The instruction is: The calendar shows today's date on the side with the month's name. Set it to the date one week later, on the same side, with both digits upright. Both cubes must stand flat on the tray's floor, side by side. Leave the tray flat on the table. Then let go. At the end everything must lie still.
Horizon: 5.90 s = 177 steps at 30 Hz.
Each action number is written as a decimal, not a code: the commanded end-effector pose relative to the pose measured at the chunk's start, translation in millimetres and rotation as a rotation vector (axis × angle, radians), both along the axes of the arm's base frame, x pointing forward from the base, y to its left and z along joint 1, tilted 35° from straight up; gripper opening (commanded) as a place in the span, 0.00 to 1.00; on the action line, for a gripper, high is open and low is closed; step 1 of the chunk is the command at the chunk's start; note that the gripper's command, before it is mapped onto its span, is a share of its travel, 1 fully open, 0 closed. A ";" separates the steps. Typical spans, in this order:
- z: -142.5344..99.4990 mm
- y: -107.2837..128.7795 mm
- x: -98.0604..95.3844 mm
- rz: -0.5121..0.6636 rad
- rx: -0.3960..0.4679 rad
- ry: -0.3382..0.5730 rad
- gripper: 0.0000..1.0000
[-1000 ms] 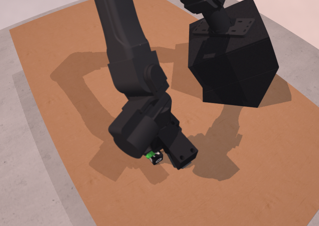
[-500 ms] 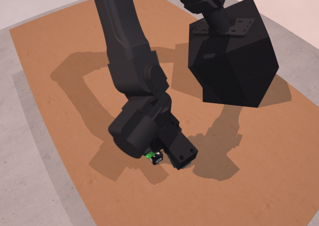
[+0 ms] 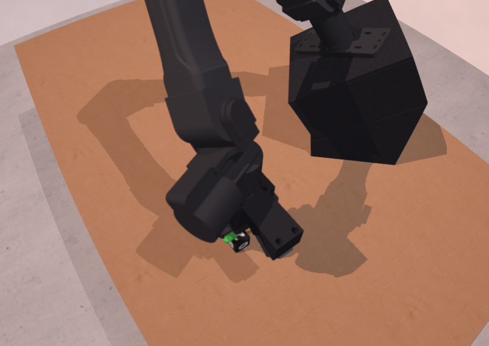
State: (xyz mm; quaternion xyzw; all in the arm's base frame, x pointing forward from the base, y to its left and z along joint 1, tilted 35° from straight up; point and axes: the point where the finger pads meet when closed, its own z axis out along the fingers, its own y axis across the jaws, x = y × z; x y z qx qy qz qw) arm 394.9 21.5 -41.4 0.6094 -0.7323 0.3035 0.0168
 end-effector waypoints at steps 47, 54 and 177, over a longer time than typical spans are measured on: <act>5.3 13.1 9.3 0.017 0.022 -0.024 0.45; 5.3 13.1 9.3 0.017 0.022 -0.024 0.45; 0.7 11.8 1.0 0.017 0.017 -0.007 0.45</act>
